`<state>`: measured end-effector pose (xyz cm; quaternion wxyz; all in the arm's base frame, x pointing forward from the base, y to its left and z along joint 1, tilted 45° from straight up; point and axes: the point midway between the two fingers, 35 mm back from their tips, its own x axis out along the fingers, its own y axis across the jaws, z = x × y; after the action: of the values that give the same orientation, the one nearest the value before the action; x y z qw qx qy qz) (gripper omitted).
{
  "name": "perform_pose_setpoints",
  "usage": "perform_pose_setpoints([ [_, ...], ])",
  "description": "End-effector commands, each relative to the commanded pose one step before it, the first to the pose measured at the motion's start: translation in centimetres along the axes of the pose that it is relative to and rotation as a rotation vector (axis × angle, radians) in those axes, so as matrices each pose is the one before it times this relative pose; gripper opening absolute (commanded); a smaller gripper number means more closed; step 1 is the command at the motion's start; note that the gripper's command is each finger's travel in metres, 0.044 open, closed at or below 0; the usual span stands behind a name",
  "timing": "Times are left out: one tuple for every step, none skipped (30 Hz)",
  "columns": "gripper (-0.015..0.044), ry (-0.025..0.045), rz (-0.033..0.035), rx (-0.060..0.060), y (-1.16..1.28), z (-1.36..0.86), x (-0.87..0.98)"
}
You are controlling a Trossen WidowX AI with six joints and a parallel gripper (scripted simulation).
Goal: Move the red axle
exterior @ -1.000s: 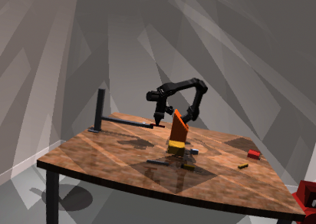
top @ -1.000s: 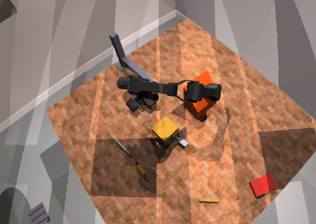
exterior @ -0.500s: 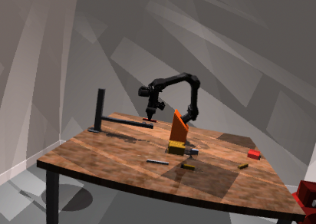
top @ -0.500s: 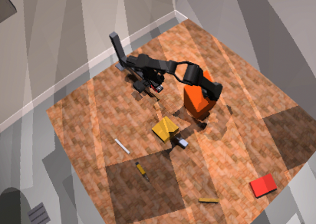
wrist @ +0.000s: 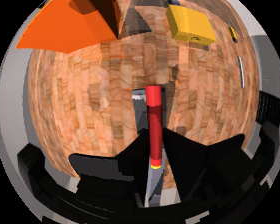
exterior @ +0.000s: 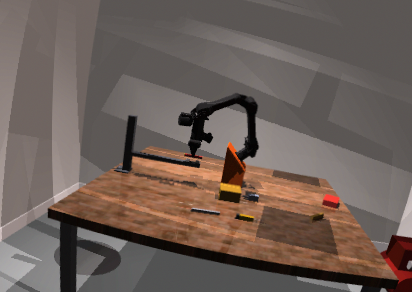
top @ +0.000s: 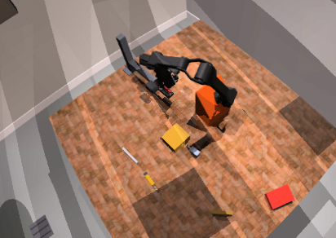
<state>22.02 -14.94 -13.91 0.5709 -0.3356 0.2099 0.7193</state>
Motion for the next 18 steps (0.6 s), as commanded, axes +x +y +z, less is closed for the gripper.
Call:
perform_pose_setpoints([
  [0.0000, -0.00149, 0.00695, -0.0061, 0.165, 0.025, 0.571],
  [0.0000, -0.00004, -0.00003, -0.0004, 0.002, 0.002, 0.161],
  [0.0000, -0.00004, -0.00003, -0.0004, 0.002, 0.003, 0.162],
  [0.0000, -0.00004, -0.00003, -0.0004, 0.003, 0.004, 0.162],
  [0.0000, -0.00004, -0.00003, -0.0004, 0.003, 0.005, 0.162],
  [0.0000, -0.00005, -0.00003, -0.0004, 0.004, 0.005, 0.162],
  [0.0000, -0.00005, -0.00003, -0.0004, 0.004, 0.006, 0.161],
  [0.0000, -0.00004, -0.00002, -0.0003, 0.002, 0.008, 0.124],
  [0.0000, -0.00003, -0.00001, -0.0002, 0.001, 0.005, 0.075],
  [0.0000, 0.00000, -0.00001, -0.0001, -0.004, -0.004, 0.017],
  [0.0000, 0.00000, 0.00000, 0.0000, 0.000, 0.000, 0.000],
  [0.0000, 0.00000, 0.00000, 0.0000, -0.004, -0.004, -0.005],
  [0.0000, 0.00000, 0.00000, 0.0000, -0.004, -0.004, -0.005],
  [0.0026, 0.00382, 0.00219, -0.0033, 0.034, -0.084, -0.247],
  [0.0053, 0.00000, 0.00000, 0.0000, 0.000, 0.000, 0.000],
  [0.0079, 0.00000, 0.00000, 0.0000, 0.000, 0.000, 0.000],
  [0.0105, 0.00000, 0.00000, 0.0000, 0.000, 0.000, 0.000],
  [0.0131, 0.00000, 0.00000, 0.0000, 0.000, 0.000, 0.000],
])
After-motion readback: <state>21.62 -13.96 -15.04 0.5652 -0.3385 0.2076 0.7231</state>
